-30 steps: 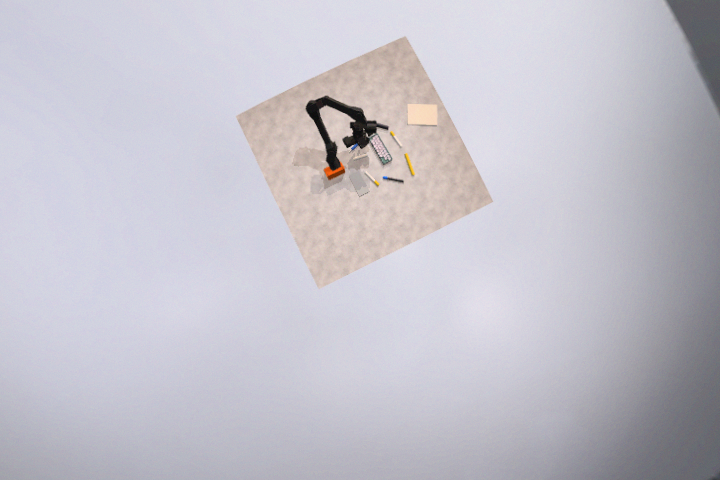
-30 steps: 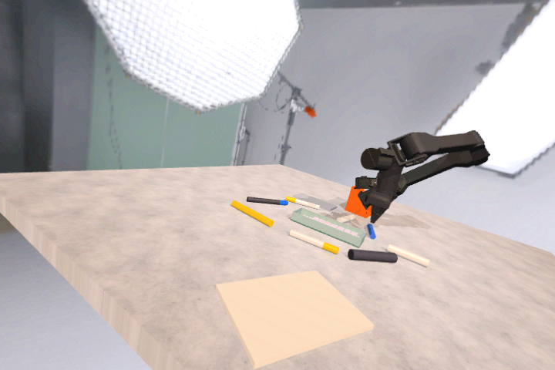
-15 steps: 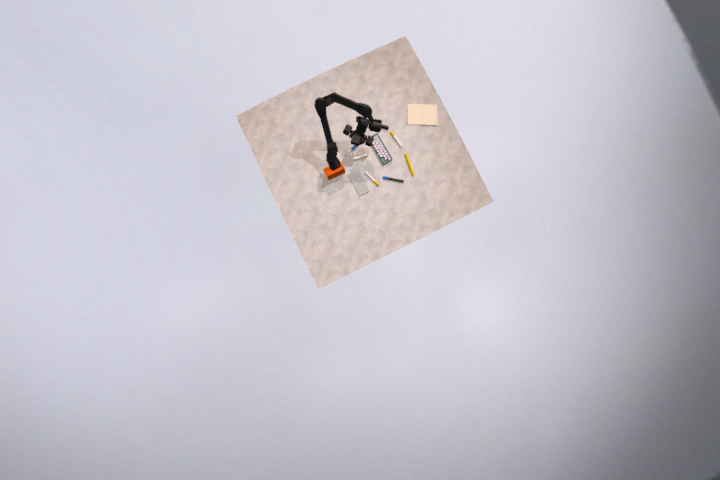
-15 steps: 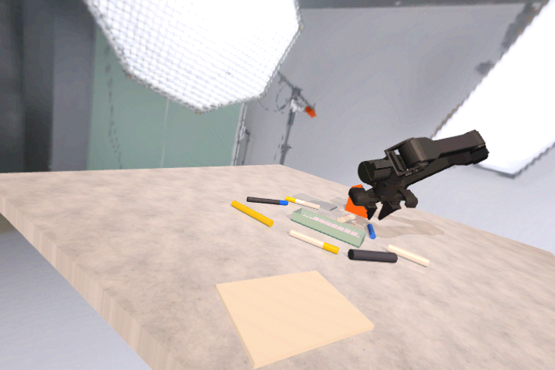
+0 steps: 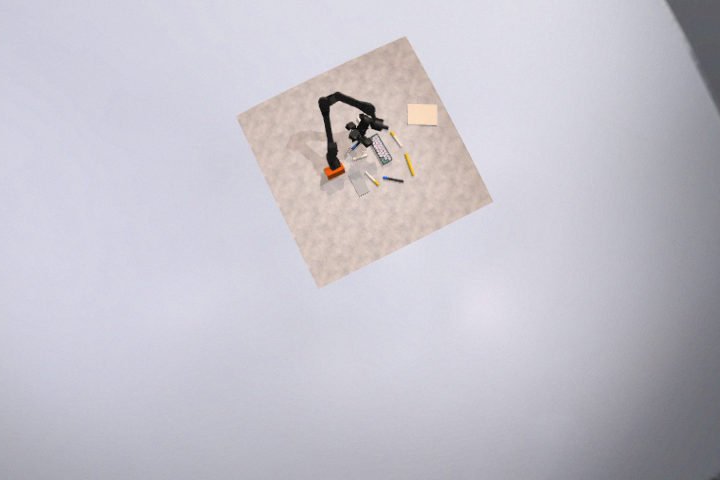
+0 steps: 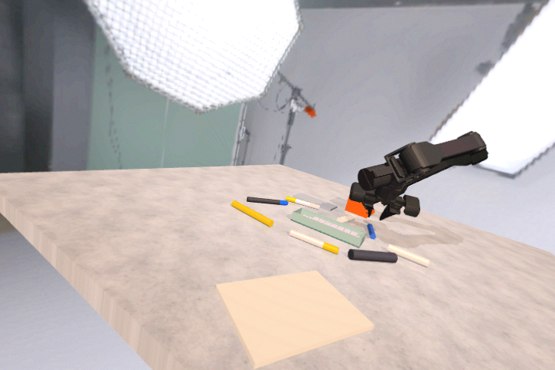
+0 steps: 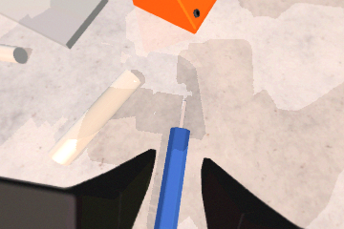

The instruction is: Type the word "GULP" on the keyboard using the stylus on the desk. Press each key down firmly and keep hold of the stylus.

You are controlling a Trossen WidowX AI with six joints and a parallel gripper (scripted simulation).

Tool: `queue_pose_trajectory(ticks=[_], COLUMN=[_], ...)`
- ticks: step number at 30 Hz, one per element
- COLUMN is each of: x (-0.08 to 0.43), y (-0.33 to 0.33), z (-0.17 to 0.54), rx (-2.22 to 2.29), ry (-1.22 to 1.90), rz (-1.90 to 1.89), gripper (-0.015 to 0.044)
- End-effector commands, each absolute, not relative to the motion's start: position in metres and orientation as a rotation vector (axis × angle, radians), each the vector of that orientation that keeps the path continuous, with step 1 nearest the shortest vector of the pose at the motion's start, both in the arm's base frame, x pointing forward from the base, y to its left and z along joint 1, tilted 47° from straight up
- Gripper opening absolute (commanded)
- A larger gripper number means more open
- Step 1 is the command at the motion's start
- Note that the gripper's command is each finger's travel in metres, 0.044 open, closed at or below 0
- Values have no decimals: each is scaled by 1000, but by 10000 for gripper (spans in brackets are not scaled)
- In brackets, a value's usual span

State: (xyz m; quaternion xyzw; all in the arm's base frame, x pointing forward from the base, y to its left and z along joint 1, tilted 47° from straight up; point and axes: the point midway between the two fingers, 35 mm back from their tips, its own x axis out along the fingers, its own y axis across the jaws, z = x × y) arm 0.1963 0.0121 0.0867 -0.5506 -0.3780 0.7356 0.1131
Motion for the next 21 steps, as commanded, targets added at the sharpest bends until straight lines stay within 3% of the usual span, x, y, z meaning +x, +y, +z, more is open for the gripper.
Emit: queue_pose_trajectory(ticks=[1, 21], x=[197, 199], y=[14, 25], z=[85, 74], rx=[-1614, -1614], ry=[-1100, -1100], rz=[2166, 2165], gripper=[150, 150])
